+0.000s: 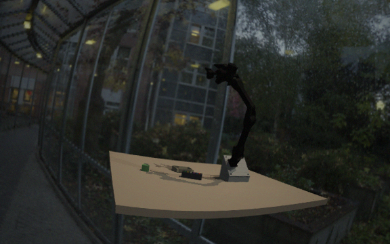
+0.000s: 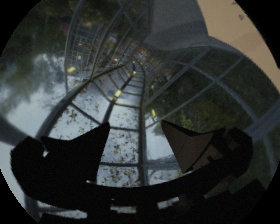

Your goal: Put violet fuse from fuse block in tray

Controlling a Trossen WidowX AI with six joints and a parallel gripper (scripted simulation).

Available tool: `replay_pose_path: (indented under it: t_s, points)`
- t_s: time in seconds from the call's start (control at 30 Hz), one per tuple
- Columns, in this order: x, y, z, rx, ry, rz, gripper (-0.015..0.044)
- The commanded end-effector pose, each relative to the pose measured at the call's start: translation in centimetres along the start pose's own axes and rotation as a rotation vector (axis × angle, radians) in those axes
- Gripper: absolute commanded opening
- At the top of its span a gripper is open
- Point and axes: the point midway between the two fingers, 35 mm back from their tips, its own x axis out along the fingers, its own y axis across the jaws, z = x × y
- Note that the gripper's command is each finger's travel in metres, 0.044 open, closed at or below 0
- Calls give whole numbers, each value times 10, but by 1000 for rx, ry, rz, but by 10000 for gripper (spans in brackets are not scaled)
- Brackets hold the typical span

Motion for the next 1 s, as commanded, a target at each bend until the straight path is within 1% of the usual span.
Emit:
replay_pose_path:
  t_s: [0.0,0.07,0.2,0.37,0.4,0.53,0.7,0.83,0.97]
  points:
    - [1,-2,1,-5,-4,-7,374]
    - [6,-22,12,-47,-31,-62,321]
    - [16,-81,47,-172,-106,-234,216]
    - [15,-149,90,-320,-175,-439,85]
    - [13,-163,99,-353,-188,-483,72]
    - [-1,-216,139,-484,-228,-663,72]
    - [-30,-276,189,-627,-263,-899,72]
    - [-61,-318,230,-718,-285,-1097,72]
    - [-100,-354,271,-798,-300,-1304,72]
